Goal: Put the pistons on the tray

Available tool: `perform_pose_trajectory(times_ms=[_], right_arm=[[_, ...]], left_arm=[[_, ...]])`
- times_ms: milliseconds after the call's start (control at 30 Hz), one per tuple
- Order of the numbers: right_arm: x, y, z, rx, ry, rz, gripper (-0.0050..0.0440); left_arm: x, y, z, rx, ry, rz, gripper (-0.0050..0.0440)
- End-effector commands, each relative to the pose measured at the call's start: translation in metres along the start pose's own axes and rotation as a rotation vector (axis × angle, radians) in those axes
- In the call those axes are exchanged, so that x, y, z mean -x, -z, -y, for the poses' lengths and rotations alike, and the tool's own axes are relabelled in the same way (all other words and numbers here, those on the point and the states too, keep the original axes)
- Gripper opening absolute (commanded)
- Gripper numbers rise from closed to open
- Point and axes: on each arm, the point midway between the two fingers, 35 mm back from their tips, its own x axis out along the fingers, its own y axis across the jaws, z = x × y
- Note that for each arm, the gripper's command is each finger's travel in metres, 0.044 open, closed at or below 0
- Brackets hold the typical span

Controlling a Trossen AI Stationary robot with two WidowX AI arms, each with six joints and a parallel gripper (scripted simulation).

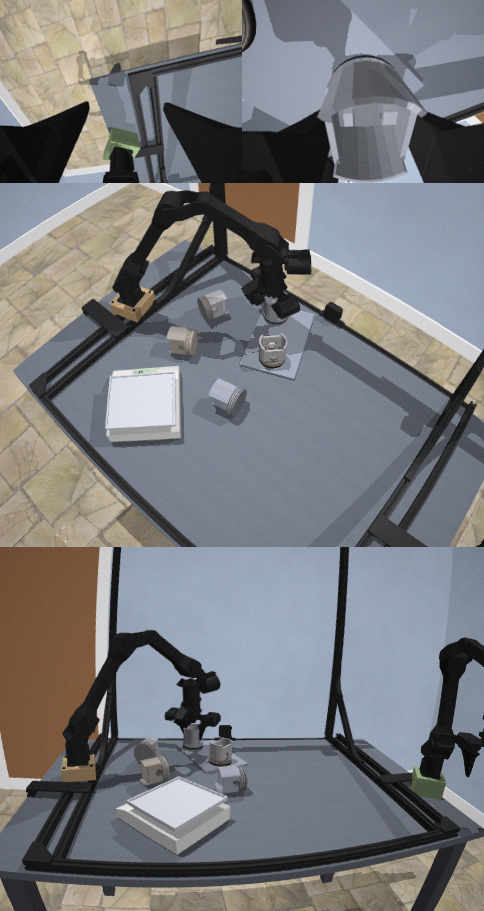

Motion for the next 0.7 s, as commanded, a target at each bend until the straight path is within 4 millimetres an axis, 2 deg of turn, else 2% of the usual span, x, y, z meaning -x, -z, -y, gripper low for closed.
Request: perform_pose_trajectory(times_ms=[0,267,300,667], right_arm=[[-0.0022,0.0001,-0.0002,-0.004,-0.001,-0.001,0.0158],[-0.0054,-0.0003,-0.0002,-0.004,-0.001,-0.001,0.0158],[-0.0050,-0.0003,-0.0002,-0.004,-0.001,-0.001,0.0378],[-0.0050,-0.0003,-0.0002,-0.004,-0.001,-0.001,0.0378]], left_arm=[[-0.0001,0.0002,0.0002,0.000,0.001,-0.001,0.0440],[-0.0001,0.0002,0.0002,0.000,0.001,-0.001,0.0440],[-0.0001,0.0002,0.0002,0.000,0.001,-0.001,0.0440],[-0.0001,0.0002,0.0002,0.000,0.001,-0.001,0.0440]])
